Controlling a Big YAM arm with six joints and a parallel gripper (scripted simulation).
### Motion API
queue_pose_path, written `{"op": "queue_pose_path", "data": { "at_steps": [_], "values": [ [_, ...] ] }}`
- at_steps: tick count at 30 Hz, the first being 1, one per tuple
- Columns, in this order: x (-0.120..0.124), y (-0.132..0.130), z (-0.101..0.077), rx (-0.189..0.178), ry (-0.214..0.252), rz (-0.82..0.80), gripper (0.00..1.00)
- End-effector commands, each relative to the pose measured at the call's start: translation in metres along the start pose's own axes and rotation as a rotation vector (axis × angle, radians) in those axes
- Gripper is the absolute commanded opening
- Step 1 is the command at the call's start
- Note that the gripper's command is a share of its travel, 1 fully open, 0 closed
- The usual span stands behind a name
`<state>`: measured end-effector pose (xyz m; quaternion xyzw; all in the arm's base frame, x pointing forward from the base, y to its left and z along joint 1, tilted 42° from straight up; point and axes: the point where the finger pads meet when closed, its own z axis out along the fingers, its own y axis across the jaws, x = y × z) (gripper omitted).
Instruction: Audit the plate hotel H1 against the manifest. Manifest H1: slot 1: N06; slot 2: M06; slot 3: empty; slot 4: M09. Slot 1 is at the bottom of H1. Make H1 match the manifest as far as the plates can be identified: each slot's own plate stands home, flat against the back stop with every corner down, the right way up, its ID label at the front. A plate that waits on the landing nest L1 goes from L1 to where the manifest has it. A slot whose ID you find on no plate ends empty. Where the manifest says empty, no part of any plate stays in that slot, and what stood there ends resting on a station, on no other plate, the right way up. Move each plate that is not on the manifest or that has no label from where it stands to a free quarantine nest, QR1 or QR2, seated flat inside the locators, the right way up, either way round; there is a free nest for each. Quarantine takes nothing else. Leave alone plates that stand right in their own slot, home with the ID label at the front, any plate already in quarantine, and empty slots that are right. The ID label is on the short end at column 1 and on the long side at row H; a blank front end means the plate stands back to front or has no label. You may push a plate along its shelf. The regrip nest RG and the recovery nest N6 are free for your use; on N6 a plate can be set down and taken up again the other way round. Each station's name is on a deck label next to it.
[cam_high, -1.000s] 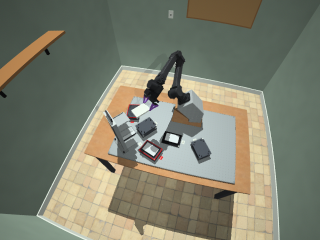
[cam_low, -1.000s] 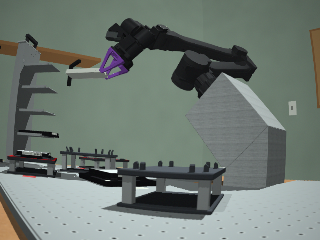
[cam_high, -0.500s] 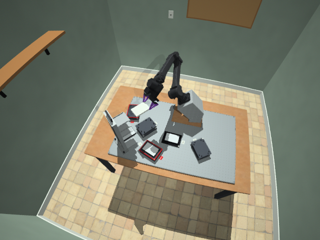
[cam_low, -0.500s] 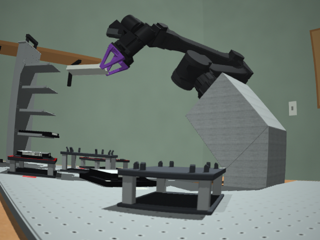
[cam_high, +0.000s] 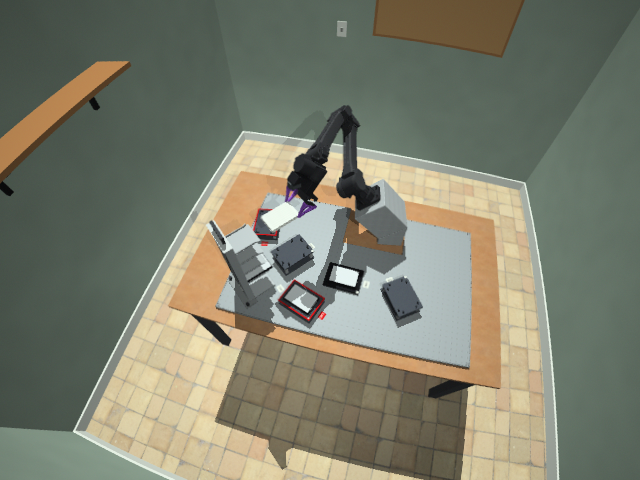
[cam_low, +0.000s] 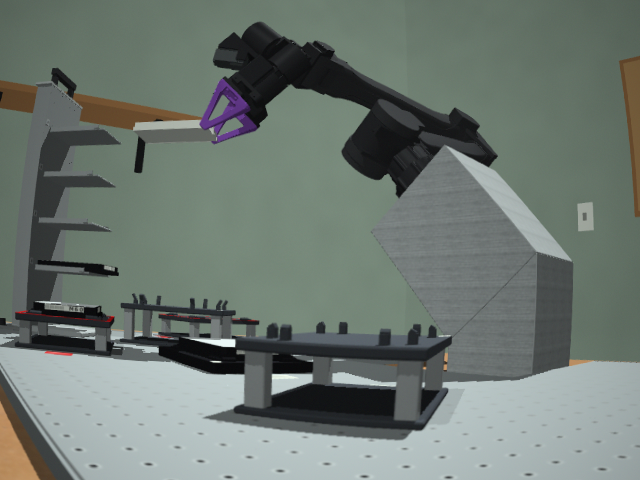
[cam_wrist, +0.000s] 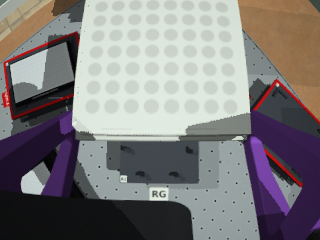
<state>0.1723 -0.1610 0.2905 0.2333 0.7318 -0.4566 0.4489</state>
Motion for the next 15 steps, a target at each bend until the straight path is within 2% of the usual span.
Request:
{"op": "queue_pose_path", "data": {
  "at_steps": [1,15],
  "values": [
    [-0.0295,-0.0127,-0.0106,-0.005,-0.032,0.06,0.86],
    [-0.0369,-0.0122,-0.0189,-0.006,-0.028,0.059,0.86]
  ]
}}
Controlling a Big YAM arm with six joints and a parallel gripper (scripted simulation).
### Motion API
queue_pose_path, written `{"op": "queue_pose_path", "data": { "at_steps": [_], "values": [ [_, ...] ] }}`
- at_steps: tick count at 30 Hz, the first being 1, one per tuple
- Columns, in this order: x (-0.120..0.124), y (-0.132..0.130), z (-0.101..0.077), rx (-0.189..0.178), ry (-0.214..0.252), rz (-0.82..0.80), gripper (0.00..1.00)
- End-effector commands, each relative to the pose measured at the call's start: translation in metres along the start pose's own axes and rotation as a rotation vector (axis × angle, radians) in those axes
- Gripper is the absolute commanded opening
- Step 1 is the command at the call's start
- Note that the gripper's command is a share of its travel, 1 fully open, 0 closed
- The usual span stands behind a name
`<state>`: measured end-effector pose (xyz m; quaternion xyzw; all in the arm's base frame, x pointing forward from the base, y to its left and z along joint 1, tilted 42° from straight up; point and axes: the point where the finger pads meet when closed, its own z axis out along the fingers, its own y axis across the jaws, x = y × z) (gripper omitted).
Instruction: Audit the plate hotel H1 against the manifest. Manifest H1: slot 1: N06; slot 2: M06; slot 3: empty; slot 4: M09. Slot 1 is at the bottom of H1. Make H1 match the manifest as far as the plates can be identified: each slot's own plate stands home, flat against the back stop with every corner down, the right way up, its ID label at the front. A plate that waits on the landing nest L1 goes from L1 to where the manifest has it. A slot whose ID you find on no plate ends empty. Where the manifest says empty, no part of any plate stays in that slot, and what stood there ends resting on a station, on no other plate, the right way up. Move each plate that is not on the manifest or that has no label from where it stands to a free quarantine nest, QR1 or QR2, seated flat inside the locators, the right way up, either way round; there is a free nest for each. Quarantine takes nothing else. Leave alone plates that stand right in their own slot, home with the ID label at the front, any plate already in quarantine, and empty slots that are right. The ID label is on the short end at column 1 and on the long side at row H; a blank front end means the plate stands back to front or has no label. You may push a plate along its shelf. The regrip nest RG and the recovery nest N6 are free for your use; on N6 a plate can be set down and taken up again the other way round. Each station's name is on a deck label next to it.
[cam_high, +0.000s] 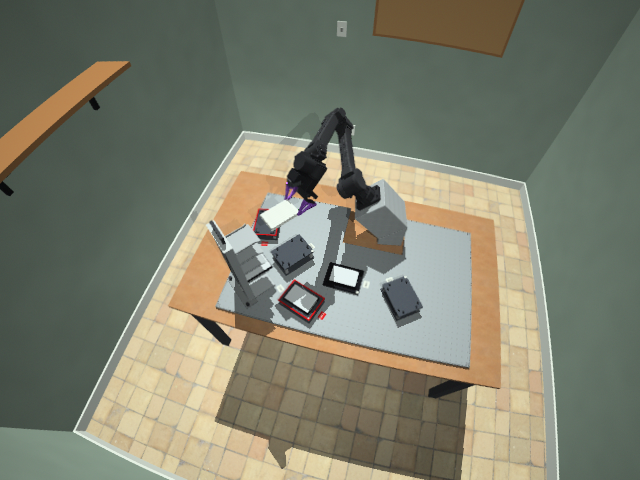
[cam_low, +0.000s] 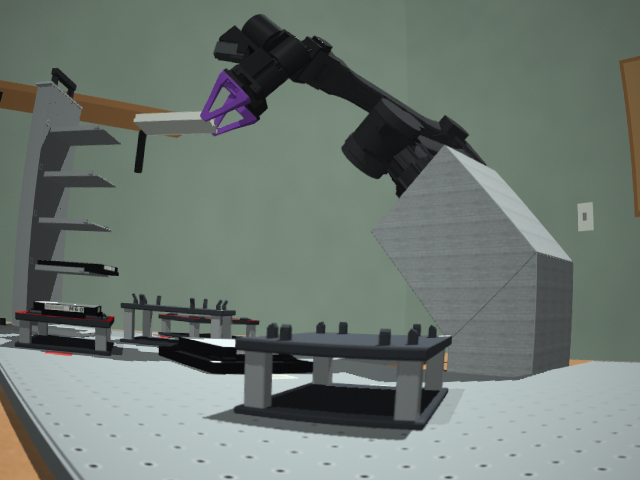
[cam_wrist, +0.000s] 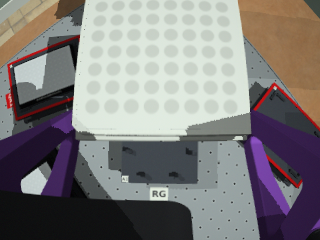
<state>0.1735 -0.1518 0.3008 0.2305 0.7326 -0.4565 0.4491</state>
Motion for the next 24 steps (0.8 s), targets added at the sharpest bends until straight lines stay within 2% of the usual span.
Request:
{"op": "queue_pose_path", "data": {
  "at_steps": [1,19,24],
  "values": [
    [-0.0272,-0.0128,-0.0101,-0.003,-0.026,0.063,0.86],
    [-0.0309,-0.0169,-0.0139,-0.002,-0.038,0.09,0.86],
    [-0.0313,-0.0202,-0.0115,0.014,-0.037,0.106,0.86]
  ]
}}
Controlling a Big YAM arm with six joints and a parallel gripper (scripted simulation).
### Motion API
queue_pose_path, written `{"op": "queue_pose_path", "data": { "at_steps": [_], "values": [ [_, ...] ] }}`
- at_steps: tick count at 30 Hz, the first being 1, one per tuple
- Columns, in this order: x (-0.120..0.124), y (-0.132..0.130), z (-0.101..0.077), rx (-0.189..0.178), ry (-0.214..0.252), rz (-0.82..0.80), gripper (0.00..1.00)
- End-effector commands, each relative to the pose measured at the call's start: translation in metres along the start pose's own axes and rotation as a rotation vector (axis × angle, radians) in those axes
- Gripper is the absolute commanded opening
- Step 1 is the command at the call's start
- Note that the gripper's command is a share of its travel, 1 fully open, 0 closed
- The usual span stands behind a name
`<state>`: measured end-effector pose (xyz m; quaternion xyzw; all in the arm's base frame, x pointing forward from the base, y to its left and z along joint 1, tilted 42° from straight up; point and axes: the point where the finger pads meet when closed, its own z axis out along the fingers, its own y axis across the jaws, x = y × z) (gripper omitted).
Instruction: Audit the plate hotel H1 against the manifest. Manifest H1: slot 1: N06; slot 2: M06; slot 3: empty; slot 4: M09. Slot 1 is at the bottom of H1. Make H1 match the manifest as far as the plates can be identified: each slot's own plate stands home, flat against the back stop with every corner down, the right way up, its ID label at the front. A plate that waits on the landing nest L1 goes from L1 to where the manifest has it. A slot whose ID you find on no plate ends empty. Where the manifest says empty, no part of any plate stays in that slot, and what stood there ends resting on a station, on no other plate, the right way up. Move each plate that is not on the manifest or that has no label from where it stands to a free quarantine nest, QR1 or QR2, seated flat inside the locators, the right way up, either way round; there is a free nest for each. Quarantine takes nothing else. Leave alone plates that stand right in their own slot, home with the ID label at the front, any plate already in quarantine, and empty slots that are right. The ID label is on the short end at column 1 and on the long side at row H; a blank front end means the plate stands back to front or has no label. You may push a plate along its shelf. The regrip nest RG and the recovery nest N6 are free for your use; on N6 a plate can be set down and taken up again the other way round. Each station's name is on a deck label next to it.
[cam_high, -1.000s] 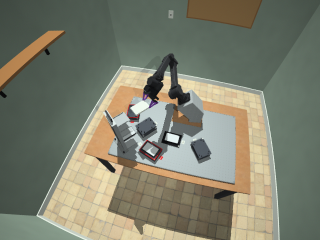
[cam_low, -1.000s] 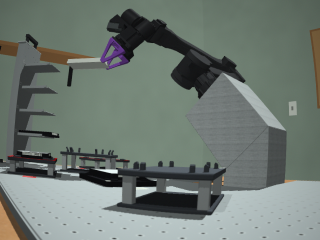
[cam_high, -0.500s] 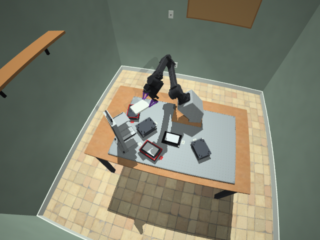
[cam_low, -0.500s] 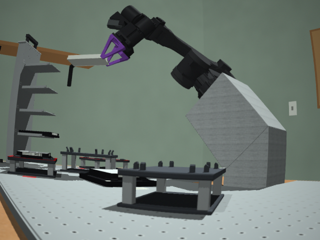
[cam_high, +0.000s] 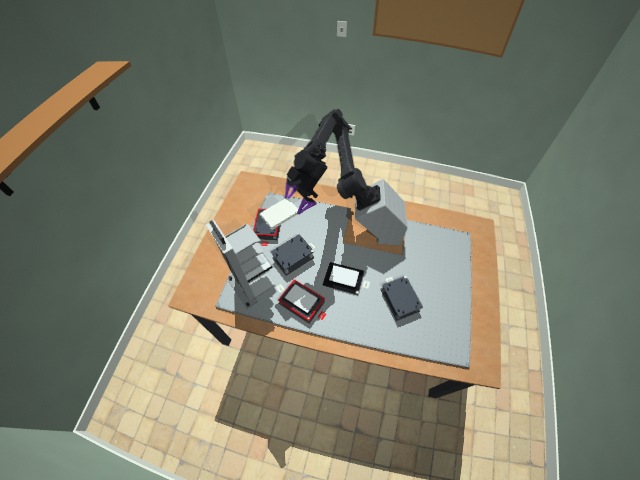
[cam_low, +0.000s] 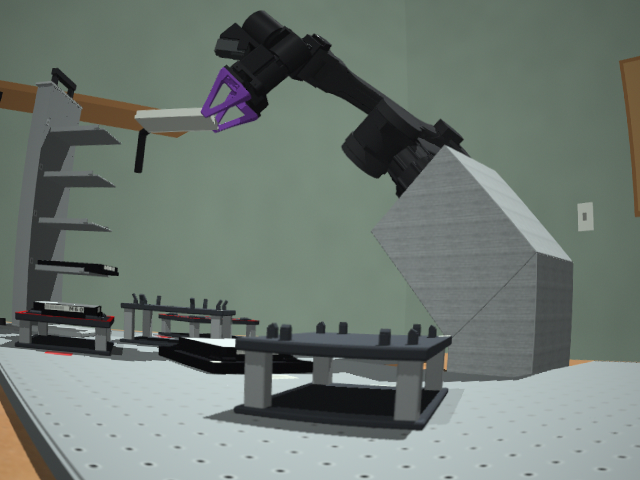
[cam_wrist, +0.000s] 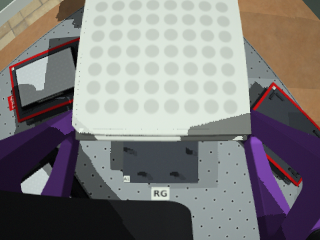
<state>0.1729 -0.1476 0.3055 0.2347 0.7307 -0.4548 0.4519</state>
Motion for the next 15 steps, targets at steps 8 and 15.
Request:
{"op": "queue_pose_path", "data": {
  "at_steps": [8,15],
  "values": [
    [-0.014,-0.012,-0.002,0.012,-0.023,0.05,0.86],
    [-0.014,-0.009,-0.003,0.003,-0.021,0.044,0.86]
  ]
}}
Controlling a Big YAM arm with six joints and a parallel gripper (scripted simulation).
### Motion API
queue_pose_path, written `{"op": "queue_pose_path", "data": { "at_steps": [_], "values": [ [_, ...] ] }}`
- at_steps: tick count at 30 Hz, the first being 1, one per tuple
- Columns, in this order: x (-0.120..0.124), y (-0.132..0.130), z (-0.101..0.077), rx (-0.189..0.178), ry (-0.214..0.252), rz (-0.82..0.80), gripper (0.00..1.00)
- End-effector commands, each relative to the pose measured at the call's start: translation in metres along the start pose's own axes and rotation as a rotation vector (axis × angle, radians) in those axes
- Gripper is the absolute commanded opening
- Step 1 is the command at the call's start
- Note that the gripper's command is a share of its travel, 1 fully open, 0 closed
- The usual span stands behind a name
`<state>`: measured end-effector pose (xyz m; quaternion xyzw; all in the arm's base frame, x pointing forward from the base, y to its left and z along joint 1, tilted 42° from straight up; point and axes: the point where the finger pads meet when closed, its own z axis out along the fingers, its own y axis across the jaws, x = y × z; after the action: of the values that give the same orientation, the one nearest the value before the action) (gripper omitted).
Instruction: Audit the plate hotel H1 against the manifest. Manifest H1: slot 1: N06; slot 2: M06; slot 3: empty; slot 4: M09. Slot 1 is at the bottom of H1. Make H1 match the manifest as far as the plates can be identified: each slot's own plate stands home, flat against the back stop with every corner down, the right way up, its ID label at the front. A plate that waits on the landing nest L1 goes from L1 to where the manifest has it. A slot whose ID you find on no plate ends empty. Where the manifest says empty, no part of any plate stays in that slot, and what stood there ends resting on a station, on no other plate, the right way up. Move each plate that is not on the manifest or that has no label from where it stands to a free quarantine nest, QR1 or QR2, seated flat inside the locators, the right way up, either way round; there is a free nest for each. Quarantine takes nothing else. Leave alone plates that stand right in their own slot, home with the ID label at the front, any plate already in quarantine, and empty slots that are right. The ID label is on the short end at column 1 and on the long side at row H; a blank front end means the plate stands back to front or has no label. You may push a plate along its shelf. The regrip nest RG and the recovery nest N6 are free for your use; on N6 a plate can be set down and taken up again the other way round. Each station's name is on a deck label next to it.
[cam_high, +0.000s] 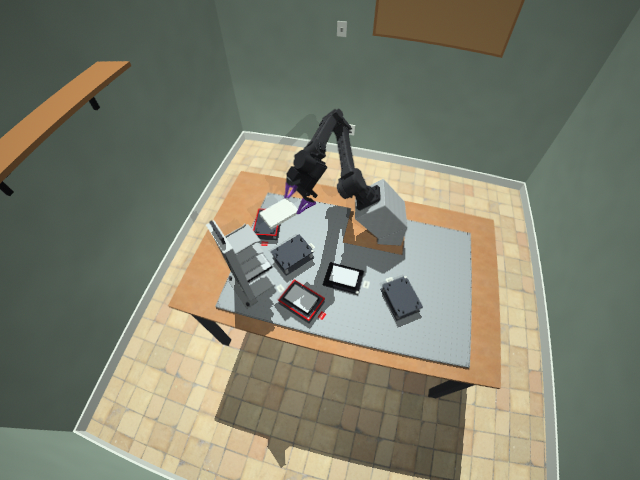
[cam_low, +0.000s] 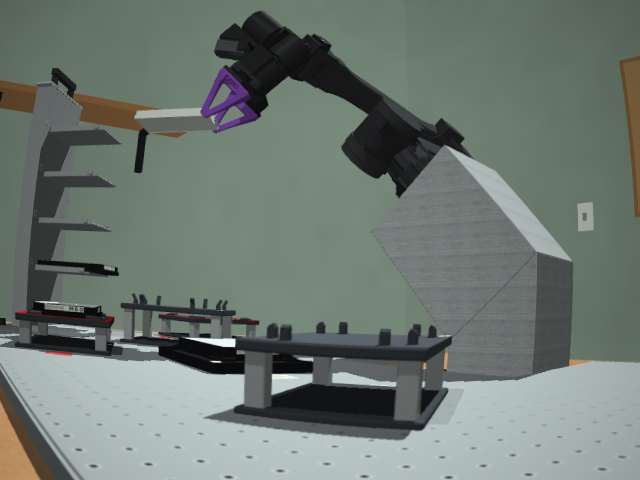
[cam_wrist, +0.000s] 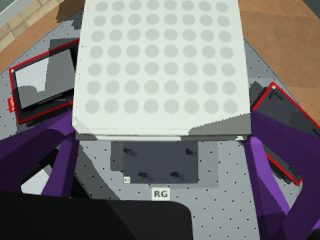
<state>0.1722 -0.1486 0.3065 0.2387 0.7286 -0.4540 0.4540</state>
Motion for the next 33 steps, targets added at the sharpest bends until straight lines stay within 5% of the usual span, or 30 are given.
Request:
{"op": "queue_pose_path", "data": {
  "at_steps": [1,33],
  "values": [
    [-0.0138,-0.0078,-0.003,0.0,-0.02,0.034,0.86],
    [-0.0124,-0.0053,0.0017,0.007,-0.013,0.021,0.86]
  ]
}}
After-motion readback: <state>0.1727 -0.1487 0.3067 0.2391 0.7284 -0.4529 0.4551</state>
